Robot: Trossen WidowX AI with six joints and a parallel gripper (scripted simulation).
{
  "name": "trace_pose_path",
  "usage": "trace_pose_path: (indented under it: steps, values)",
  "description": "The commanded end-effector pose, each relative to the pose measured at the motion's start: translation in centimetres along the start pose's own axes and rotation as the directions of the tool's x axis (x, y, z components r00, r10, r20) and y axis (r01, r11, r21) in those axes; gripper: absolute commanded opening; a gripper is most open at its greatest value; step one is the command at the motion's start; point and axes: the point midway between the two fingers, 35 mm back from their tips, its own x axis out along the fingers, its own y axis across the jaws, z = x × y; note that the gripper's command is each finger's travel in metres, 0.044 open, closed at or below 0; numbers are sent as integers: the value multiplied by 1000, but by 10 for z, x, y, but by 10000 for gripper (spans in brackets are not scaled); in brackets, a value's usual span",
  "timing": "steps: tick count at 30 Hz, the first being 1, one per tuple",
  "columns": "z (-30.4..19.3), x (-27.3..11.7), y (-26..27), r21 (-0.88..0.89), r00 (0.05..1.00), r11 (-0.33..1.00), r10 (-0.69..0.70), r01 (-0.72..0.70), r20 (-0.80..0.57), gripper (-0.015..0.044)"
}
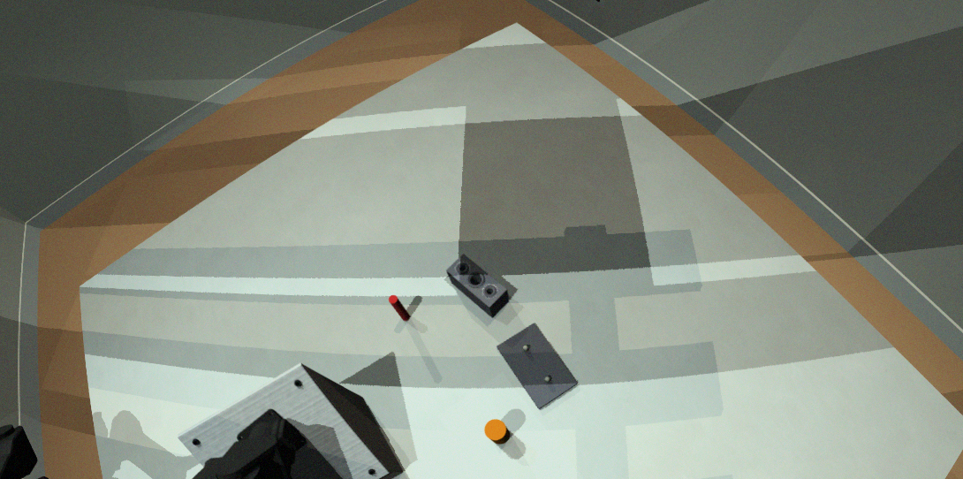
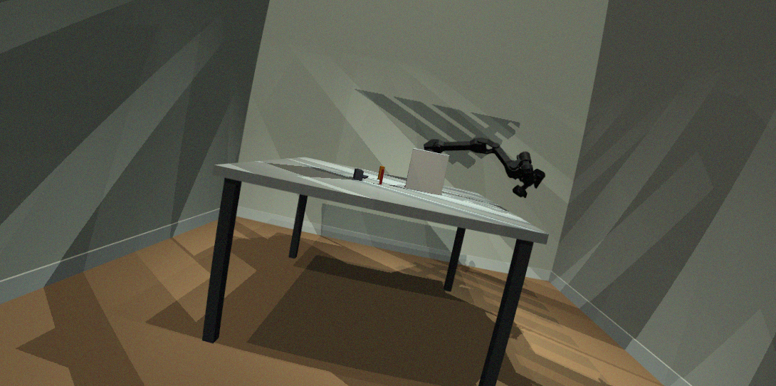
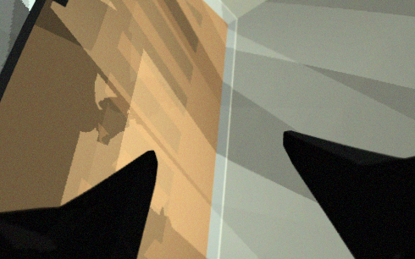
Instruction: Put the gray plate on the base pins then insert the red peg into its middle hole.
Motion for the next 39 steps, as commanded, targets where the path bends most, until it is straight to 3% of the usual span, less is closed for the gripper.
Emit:
trace_pose_path:
  steps: [1,6,11,16,22,28,33,39]
  values:
    - [0,0,0,0,1000,1000,0,0,0,426]
    - [-13,-29,-12,92,995,993,-66,72,-75,440]
    - [-39,-100,-33,278,947,922,-200,269,-251,440]
    - [-58,-182,-47,414,841,759,-316,502,-439,440]
    - [-70,-287,-47,475,651,457,-398,752,-647,440]
    - [-66,-389,-29,432,428,89,-410,898,-806,440]
    - [-52,-470,-1,331,235,-227,-365,916,-901,440]
    - [-21,-554,49,164,18,-570,-252,805,-968,440]
